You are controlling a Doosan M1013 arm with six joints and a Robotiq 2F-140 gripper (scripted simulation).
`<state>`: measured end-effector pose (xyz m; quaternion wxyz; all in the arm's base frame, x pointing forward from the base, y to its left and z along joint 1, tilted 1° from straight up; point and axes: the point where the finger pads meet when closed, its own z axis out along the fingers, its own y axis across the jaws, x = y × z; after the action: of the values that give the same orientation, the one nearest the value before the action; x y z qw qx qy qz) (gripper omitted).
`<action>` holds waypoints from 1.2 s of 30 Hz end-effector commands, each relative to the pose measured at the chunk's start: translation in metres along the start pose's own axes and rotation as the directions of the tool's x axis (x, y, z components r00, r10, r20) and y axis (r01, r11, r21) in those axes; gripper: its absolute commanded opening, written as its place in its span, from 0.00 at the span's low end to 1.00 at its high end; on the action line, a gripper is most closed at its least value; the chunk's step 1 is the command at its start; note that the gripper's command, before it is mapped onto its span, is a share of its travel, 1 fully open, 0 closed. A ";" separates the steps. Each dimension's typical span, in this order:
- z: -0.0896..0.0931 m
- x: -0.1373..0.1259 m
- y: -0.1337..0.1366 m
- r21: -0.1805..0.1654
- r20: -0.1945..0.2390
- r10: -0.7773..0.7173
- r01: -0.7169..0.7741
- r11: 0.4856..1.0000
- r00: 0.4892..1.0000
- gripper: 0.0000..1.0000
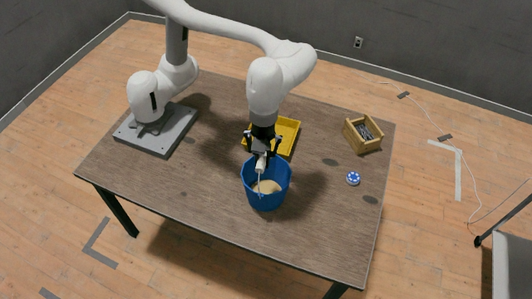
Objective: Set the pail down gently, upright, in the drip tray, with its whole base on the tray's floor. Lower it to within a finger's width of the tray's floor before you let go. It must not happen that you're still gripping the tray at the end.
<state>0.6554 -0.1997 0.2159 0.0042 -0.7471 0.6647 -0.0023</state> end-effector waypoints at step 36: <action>-0.005 0.000 0.000 0.002 0.000 0.000 0.000 1.000 1.000 0.10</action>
<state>0.6554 -0.1996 0.2183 0.0041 -0.7471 0.6647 -0.0022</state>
